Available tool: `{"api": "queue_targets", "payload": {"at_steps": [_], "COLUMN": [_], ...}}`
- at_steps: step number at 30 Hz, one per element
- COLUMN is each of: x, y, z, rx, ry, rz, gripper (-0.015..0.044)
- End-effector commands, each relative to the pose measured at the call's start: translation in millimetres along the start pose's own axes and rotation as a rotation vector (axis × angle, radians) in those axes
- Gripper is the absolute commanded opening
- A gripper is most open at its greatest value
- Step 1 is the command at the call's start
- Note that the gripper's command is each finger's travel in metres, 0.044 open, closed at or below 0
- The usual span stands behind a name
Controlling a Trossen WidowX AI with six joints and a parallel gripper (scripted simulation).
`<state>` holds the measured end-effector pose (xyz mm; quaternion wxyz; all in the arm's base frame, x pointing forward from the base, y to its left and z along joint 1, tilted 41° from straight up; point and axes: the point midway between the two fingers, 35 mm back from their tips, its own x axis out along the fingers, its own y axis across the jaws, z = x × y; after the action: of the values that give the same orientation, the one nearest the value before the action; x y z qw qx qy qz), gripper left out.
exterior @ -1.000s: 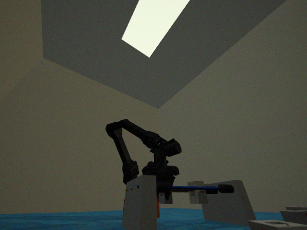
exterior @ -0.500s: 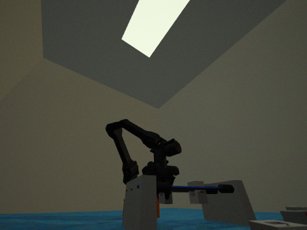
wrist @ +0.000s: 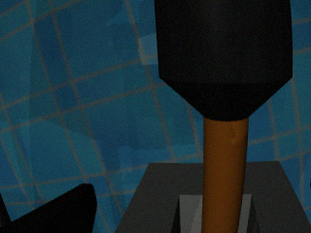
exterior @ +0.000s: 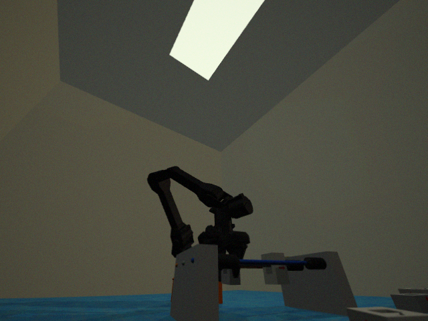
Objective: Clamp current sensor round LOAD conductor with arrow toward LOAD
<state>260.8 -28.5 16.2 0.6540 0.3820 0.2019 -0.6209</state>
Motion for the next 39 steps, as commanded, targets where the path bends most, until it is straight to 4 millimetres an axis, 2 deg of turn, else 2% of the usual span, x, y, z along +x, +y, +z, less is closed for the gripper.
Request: {"api": "queue_targets", "payload": {"at_steps": [1,4,6,13,15,39], "x": [0,0,-7,-94,-112,-114], "y": [0,0,2,14,14,14], "z": [0,0,-1,-2,1,1], "rx": [0.001,0.001,0.001,0.013,0.016,0.017], "ry": [0.000,0.000,0.004,0.013,0.006,0.005], "rz": [-0.001,-0.001,-0.007,-0.084,-0.098,-0.100], "gripper": [0.0440,0.0440,0.0440,0.0440,0.0440,0.0440]}}
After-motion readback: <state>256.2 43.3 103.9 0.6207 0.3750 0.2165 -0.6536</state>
